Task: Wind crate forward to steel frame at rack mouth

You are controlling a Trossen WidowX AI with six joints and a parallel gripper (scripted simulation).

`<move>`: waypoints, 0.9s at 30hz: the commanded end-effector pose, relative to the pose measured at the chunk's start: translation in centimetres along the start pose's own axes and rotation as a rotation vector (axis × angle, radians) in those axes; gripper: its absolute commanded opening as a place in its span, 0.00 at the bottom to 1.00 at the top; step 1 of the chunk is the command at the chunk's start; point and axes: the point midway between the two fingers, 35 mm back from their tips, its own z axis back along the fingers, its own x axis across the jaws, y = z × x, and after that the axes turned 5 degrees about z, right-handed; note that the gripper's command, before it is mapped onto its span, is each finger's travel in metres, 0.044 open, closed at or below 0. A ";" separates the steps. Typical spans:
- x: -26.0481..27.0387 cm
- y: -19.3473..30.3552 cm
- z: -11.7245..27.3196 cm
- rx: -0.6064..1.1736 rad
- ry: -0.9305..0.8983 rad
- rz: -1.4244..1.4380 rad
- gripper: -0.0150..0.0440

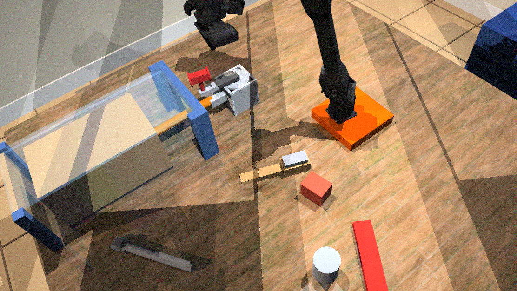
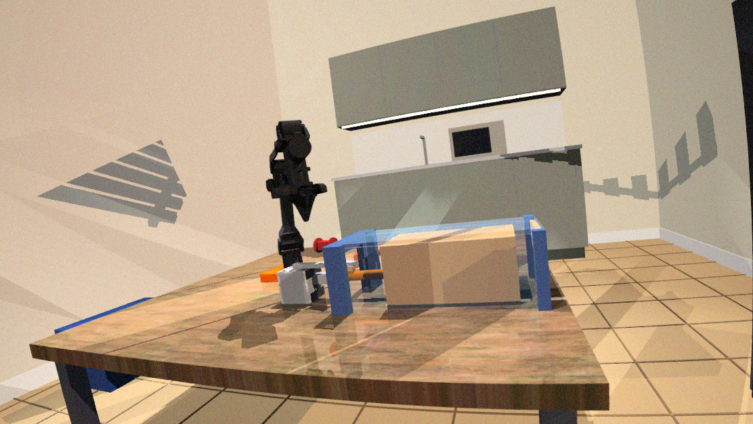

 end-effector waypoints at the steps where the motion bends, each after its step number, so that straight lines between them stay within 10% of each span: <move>1: 0.0 0.0 0.0 0.000 0.000 0.000 0.25; 14: 0.0 0.0 0.0 0.000 0.000 0.000 0.25; 27: 0.9 5.5 -2.1 0.353 -0.045 -0.187 0.83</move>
